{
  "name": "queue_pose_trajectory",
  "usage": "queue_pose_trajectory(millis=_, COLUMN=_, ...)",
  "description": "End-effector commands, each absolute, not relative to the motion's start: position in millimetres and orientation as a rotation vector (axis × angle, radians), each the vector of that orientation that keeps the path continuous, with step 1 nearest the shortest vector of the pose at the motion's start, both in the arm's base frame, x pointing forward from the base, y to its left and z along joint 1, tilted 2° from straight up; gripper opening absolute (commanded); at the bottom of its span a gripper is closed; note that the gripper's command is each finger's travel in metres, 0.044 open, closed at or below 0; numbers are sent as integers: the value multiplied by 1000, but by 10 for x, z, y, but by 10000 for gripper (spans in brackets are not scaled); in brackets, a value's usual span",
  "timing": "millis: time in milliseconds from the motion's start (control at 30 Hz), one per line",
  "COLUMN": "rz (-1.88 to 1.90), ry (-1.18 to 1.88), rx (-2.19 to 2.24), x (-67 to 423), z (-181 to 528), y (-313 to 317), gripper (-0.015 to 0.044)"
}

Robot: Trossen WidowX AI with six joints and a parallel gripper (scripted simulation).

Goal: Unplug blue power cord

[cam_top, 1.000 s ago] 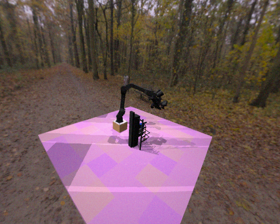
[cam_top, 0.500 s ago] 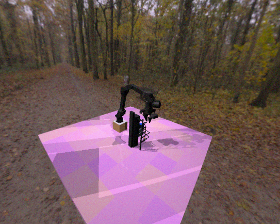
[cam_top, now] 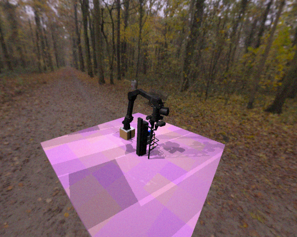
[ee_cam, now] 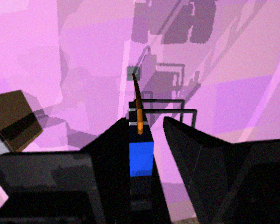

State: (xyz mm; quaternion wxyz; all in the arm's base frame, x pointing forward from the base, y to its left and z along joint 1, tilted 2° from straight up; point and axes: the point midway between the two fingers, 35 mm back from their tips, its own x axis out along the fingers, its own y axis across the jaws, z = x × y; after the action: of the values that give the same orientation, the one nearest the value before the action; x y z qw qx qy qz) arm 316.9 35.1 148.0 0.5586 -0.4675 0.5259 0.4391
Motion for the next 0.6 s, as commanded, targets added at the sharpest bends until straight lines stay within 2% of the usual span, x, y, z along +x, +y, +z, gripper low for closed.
queue_pose_trajectory(millis=0, rz=1036, ry=1247, rx=-1104, x=3149, z=1478, y=279, gripper=160)
queue_pose_trajectory(millis=567, rz=1035, ry=1249, rx=-1106, x=3088, z=1475, y=11, gripper=160)
